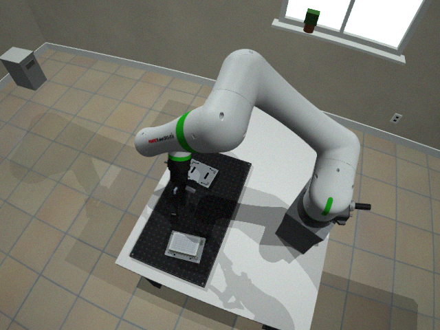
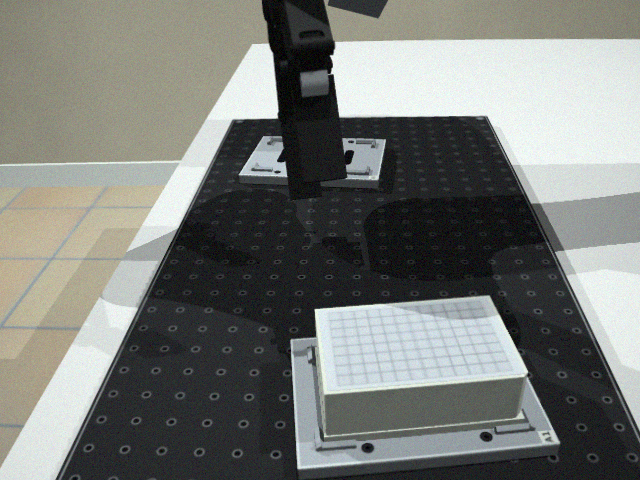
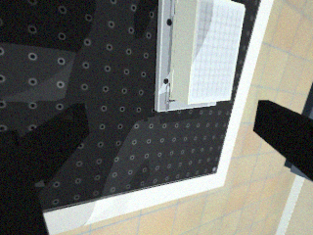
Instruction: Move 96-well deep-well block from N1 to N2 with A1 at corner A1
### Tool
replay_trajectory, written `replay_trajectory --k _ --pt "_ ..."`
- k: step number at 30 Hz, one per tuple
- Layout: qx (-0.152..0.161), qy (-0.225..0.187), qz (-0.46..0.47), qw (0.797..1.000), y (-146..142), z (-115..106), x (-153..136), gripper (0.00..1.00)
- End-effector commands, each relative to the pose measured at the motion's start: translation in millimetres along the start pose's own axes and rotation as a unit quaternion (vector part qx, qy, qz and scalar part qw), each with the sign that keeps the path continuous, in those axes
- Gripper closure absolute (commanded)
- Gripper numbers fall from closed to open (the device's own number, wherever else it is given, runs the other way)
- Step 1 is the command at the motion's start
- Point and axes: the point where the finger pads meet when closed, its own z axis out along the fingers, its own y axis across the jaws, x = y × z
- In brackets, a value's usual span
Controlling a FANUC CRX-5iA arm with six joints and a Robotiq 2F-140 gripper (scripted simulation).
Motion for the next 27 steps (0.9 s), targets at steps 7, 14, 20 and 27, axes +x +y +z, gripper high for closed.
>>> replay_trajectory --k 7,14,20,27 --pt "0.033 0.022 -0.139 0.989 6.3 14.6 13.8 0.0" --pt "0.055 0.045 -0.249 0.966 8.9 20.3 19.5 0.0" --pt "0.069 0.067 -0.34 0.936 13.2 27.9 27.4 0.0" --pt "0.078 0.085 -0.414 0.903 17.9 34.4 34.0 0.0"
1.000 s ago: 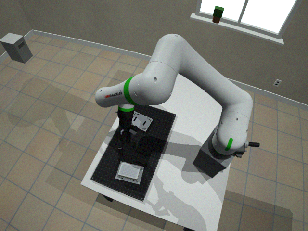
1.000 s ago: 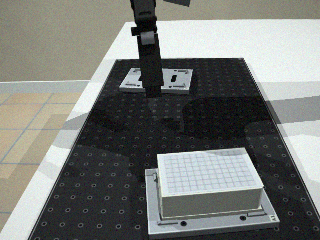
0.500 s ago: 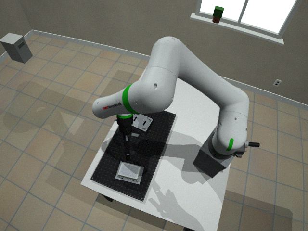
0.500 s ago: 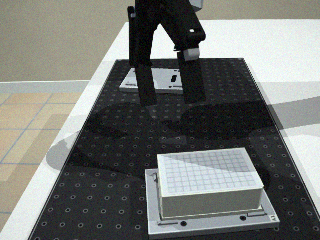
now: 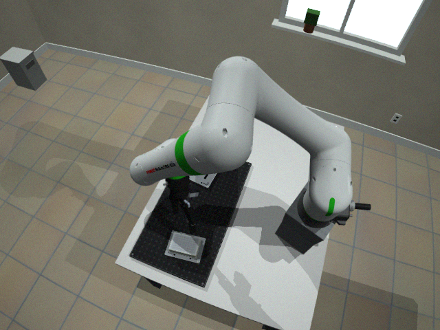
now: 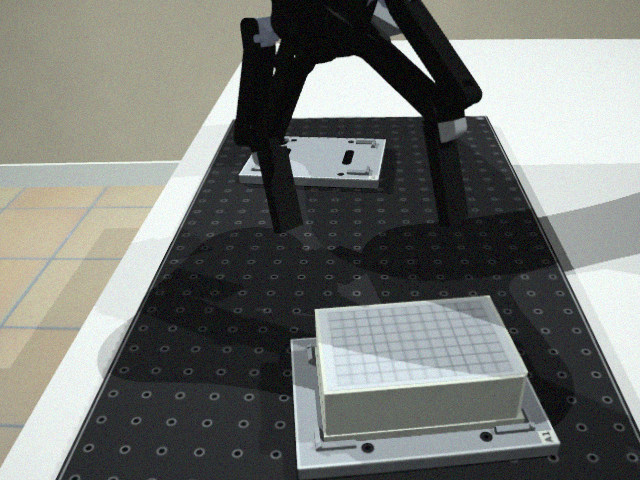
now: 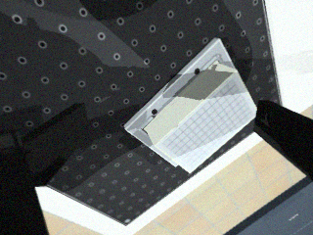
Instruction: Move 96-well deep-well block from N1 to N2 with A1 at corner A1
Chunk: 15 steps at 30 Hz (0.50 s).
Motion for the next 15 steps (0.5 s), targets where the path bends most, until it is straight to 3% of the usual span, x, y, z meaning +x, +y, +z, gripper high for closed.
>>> replay_trajectory --k 1,15 --pt "0.01 0.012 -0.066 0.998 5.3 3.2 -0.3 0.0" --pt "0.025 0.054 -0.258 0.964 16.9 10.1 -2.0 0.0"
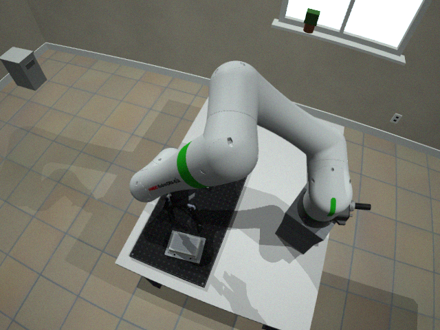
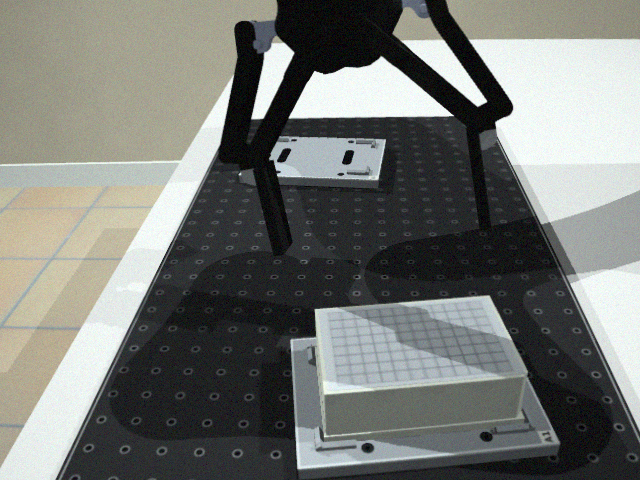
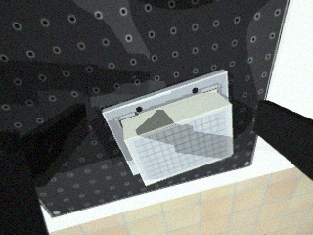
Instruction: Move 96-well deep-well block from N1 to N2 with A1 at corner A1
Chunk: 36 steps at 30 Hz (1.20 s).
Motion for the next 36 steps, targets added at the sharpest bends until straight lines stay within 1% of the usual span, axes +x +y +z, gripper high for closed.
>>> replay_trajectory --k 1,7,13,15,16,23,24,30,32,33,36 --pt "0.007 0.009 -0.056 0.998 2.5 0.9 -2.6 0.0" --pt "0.01 0.029 -0.153 0.988 7.9 3.6 -8.7 0.0" --pt "0.012 0.048 -0.248 0.968 10.3 4.6 -12.3 0.0" --pt "0.012 0.048 -0.248 0.968 10.3 4.6 -12.3 0.0" --pt "0.012 0.051 -0.264 0.963 12.6 5.5 -16.3 0.0" --pt "0.011 0.071 -0.372 0.925 14.7 6.2 -20.7 0.0" --pt "0.011 0.074 -0.387 0.919 16.7 6.7 -25.3 0.0" --pt "0.009 0.09 -0.476 0.875 18.7 7.2 -30.7 0.0" --pt "0.009 0.09 -0.476 0.875 18.7 7.2 -30.7 0.0" --pt "0.008 0.092 -0.49 0.867 20.4 7.5 -35.4 0.0" --pt "0.006 0.1 -0.532 0.841 20.7 7.5 -36.4 0.0"
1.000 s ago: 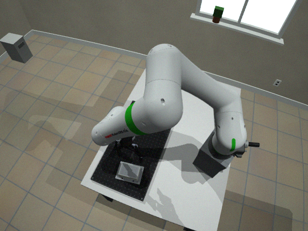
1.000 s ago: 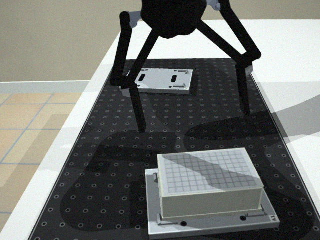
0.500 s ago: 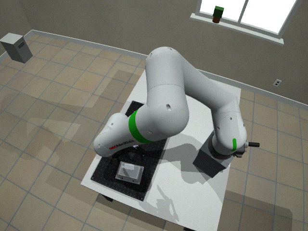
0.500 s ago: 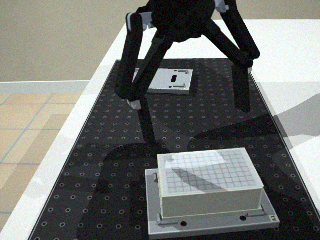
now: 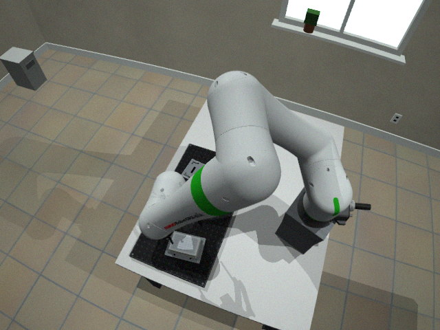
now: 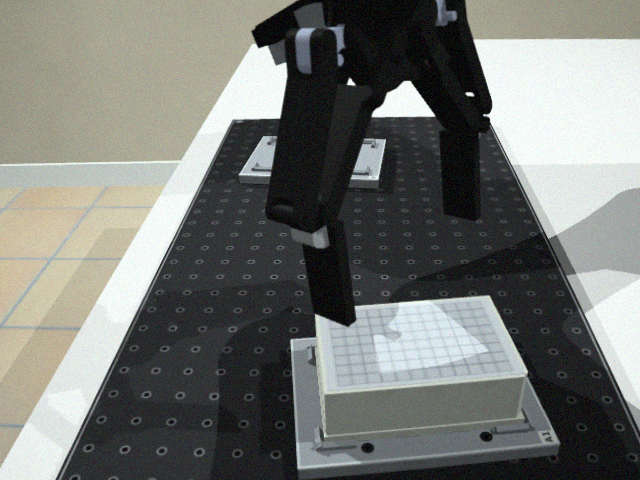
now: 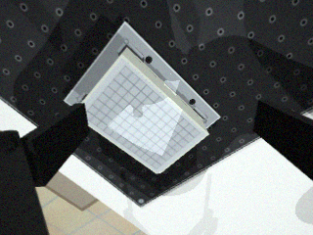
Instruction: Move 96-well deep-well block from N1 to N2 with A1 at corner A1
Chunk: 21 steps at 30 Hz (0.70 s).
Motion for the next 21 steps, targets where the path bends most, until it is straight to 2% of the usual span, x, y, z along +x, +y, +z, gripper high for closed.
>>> replay_trajectory --k 1,11,13,21 --pt "0.002 0.011 -0.066 0.998 -5.3 -1.7 -5.0 0.0" --pt "-0.003 0.034 -0.229 0.973 -15.8 -4.1 -16.6 0.0" --pt "-0.003 0.034 -0.229 0.973 -15.8 -4.1 -16.6 0.0" --pt "-0.008 0.051 -0.355 0.934 -26.5 -6.6 -28.5 0.0"
